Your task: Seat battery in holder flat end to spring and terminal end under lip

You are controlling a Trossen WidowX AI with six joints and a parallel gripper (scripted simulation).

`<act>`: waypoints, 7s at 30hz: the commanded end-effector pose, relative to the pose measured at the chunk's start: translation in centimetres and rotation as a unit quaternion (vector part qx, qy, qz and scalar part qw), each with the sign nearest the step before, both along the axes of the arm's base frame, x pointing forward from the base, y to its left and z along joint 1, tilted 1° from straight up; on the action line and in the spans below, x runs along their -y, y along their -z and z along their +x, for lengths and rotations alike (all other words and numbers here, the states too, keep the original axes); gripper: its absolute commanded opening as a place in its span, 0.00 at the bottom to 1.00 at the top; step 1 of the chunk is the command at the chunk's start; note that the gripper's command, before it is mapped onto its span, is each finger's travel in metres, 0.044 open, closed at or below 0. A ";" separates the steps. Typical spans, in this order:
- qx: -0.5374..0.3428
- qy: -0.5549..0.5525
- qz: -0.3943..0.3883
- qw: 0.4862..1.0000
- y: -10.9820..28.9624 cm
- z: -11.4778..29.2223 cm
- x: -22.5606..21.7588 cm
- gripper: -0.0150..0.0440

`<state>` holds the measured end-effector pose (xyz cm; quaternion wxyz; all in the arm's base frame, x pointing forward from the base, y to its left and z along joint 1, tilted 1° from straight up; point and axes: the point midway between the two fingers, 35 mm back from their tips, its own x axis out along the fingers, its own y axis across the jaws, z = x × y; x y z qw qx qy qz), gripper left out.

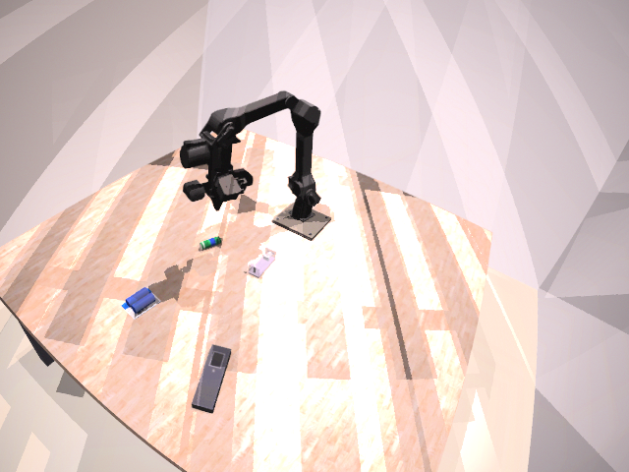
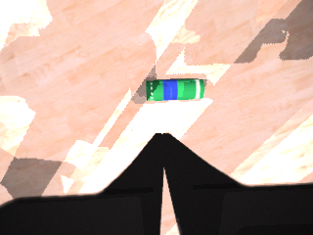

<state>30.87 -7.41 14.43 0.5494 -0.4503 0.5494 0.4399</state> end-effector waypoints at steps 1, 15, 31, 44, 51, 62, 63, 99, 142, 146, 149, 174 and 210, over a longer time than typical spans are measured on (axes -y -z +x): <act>0.000 0.000 0.000 1.000 0.0 0.0 0.0 0.25; 0.006 0.538 0.006 0.843 4.6 1.6 0.3 0.65; 0.007 0.710 0.009 0.704 6.4 2.0 0.4 0.65; 0.007 0.710 0.009 0.704 7.7 2.1 0.5 0.65; 0.007 0.710 0.009 0.704 8.8 2.2 0.5 0.65; 0.007 0.710 0.008 0.704 10.6 2.1 0.5 0.65; 0.007 0.710 0.008 0.704 10.7 2.1 0.5 0.65; 0.007 0.699 0.011 0.715 6.2 1.9 -1.2 0.38; 0.074 0.531 0.087 0.840 7.3 -2.8 -15.6 0.38; 0.089 0.529 0.102 0.838 7.9 -2.8 -15.6 0.38; 0.090 0.529 0.106 0.837 8.0 -2.8 -15.6 0.38; 0.139 0.521 0.156 0.827 9.1 -3.2 -15.5 0.38; 0.177 0.513 0.199 0.816 10.1 -4.9 -15.1 0.38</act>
